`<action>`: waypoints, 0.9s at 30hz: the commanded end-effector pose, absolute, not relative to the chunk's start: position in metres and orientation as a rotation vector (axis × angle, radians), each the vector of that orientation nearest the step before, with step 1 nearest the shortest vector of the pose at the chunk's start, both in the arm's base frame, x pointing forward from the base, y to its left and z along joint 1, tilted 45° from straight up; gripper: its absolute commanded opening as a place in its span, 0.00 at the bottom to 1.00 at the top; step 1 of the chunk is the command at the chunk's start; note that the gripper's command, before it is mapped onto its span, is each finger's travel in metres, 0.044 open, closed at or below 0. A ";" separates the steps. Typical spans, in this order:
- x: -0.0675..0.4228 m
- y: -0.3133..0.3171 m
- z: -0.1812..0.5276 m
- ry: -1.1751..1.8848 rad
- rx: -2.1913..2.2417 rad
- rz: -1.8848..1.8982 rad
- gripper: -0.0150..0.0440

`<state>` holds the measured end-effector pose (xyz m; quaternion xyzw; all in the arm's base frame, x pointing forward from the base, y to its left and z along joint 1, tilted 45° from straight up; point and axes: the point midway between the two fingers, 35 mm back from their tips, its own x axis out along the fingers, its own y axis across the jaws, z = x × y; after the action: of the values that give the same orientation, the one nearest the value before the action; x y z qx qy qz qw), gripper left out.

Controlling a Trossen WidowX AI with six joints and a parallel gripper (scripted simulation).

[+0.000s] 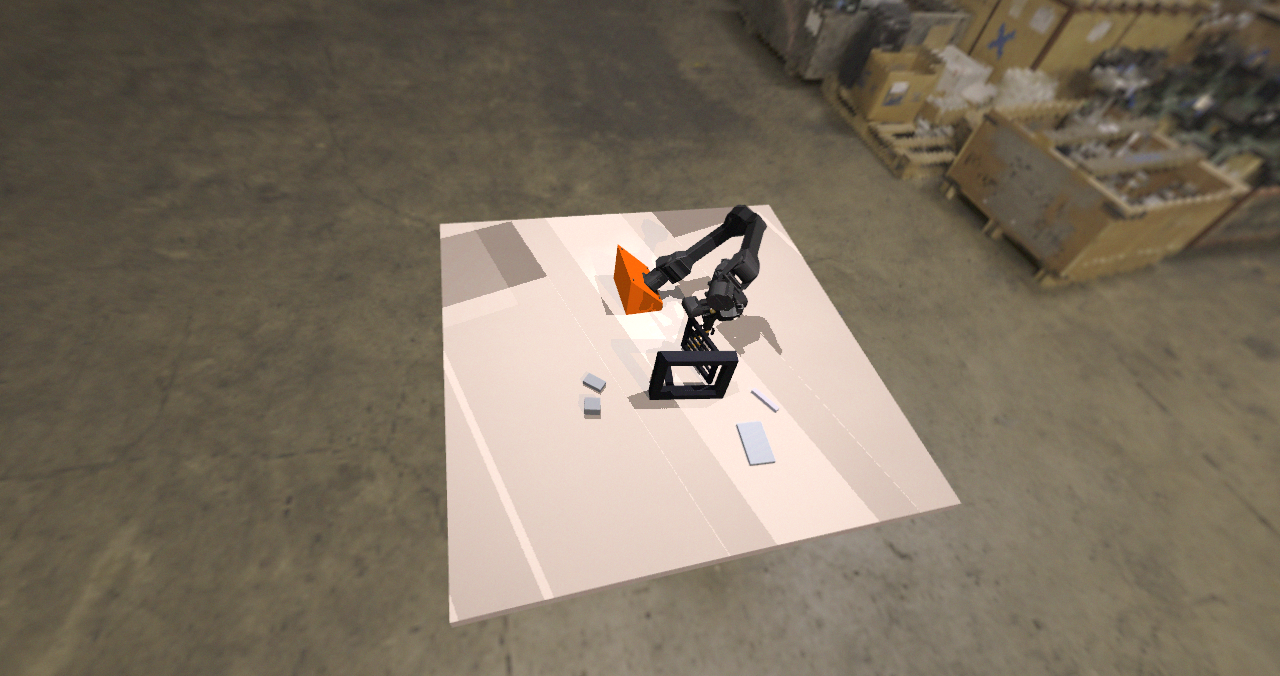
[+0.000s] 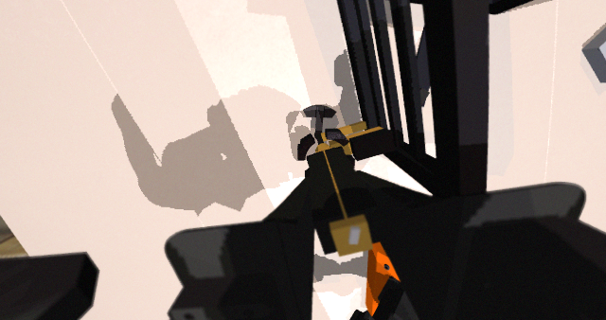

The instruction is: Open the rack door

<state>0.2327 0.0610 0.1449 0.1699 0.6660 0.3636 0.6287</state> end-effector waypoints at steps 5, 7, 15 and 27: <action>0.233 0.072 0.157 1.578 0.486 0.737 0.30; 0.234 0.075 0.159 1.590 0.506 0.716 0.30; 0.236 0.086 0.170 1.634 0.586 0.632 0.30; 0.240 0.102 0.185 1.689 0.692 0.519 0.30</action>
<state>0.2390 0.0999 0.1814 0.2812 0.7194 0.2388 0.5885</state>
